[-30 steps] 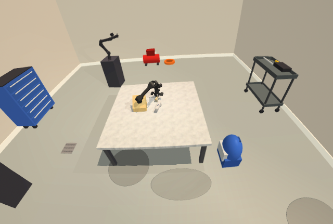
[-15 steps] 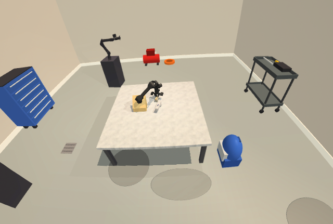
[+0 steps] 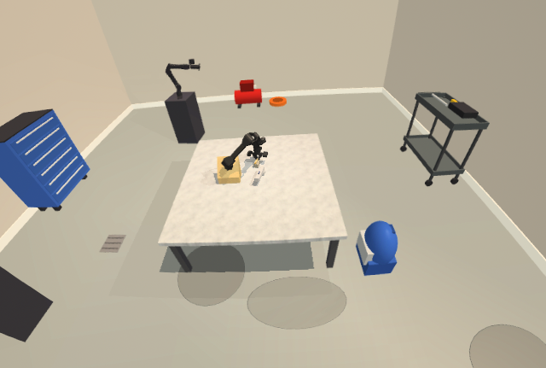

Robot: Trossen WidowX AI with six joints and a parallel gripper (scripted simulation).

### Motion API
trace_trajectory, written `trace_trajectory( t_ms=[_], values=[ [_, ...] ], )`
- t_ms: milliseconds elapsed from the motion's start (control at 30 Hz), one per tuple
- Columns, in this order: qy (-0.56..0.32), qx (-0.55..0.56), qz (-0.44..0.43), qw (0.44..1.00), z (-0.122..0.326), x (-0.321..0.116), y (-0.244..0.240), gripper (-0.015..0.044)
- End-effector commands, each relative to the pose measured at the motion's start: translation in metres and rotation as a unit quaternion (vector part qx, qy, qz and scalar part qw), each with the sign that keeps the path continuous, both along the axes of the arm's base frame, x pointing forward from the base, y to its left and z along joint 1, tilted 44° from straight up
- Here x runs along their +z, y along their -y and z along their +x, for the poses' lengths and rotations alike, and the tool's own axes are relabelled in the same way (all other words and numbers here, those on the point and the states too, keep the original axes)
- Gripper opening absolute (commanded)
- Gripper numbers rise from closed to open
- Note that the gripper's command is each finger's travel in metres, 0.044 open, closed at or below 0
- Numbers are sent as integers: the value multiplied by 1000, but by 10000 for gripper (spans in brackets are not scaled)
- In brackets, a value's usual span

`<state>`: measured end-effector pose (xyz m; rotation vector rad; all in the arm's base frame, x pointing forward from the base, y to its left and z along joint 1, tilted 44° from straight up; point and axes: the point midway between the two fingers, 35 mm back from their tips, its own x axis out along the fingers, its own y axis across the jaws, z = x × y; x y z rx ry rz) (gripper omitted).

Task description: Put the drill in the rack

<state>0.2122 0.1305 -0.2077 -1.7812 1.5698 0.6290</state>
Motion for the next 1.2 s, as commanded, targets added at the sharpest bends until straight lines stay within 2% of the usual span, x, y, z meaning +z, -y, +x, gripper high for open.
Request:
trace_trajectory(
  t_ms=[0,967,1167],
  values=[
    [-1,-5,-7,1000,2,-1,8,0],
    [-1,-5,-7,1000,2,-1,8,0],
    [0,0,0,1000,0,0,0,157]
  ],
)
